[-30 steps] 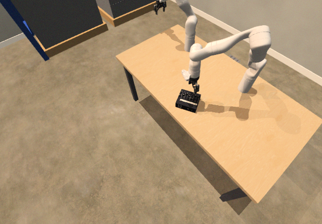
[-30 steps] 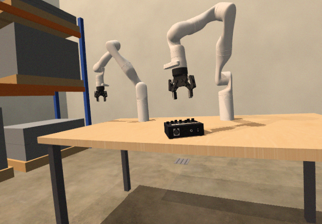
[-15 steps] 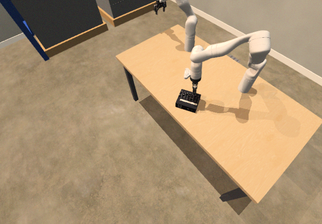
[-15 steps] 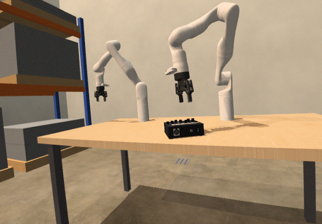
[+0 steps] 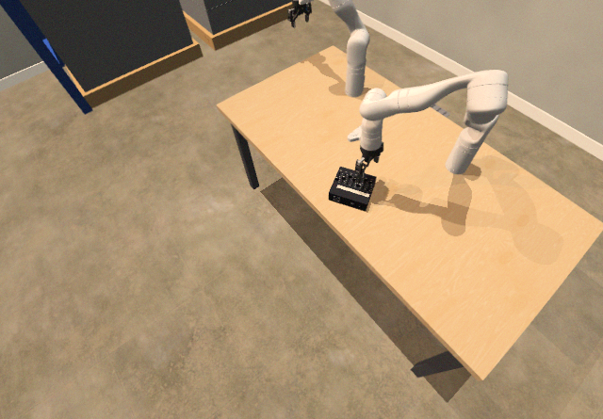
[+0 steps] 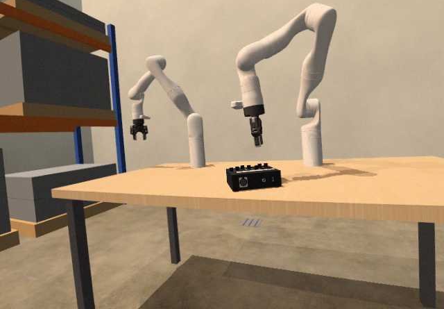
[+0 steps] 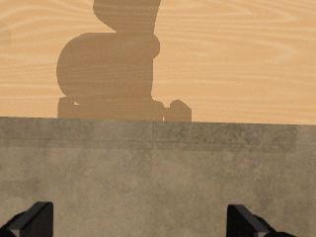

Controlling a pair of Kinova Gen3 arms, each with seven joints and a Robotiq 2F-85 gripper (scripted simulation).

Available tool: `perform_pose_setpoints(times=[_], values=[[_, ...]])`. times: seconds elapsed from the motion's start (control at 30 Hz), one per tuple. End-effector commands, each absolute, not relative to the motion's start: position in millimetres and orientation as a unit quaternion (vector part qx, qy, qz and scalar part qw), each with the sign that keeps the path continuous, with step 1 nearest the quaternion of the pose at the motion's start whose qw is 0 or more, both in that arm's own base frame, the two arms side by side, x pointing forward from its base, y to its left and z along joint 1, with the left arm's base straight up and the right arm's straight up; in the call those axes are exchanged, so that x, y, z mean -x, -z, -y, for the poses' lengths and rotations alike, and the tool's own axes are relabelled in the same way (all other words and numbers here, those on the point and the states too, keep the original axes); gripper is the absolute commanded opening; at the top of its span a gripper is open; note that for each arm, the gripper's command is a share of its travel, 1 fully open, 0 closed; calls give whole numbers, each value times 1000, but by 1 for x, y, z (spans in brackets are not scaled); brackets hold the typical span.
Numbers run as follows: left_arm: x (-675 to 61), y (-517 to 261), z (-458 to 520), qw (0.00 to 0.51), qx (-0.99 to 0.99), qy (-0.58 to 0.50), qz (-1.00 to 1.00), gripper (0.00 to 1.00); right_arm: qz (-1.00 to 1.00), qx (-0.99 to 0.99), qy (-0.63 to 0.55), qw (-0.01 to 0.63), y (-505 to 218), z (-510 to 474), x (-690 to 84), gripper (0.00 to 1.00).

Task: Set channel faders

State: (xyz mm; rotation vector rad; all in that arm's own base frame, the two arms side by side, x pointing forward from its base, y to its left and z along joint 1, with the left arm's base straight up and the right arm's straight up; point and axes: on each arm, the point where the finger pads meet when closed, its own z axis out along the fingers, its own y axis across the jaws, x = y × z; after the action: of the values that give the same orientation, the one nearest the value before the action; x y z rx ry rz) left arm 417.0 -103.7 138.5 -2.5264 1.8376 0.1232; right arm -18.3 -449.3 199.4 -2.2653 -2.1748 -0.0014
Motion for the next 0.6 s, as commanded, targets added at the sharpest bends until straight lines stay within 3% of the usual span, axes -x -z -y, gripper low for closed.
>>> perform_pose_setpoints(times=[0.0,0.57], values=[[-408,-130,100,-5,749,-41,-661,1000,693,721,0,0,-200,450,18,1000],[-396,-120,99,-9,520,-21,-854,1000,693,721,0,0,-200,450,18,1000]])
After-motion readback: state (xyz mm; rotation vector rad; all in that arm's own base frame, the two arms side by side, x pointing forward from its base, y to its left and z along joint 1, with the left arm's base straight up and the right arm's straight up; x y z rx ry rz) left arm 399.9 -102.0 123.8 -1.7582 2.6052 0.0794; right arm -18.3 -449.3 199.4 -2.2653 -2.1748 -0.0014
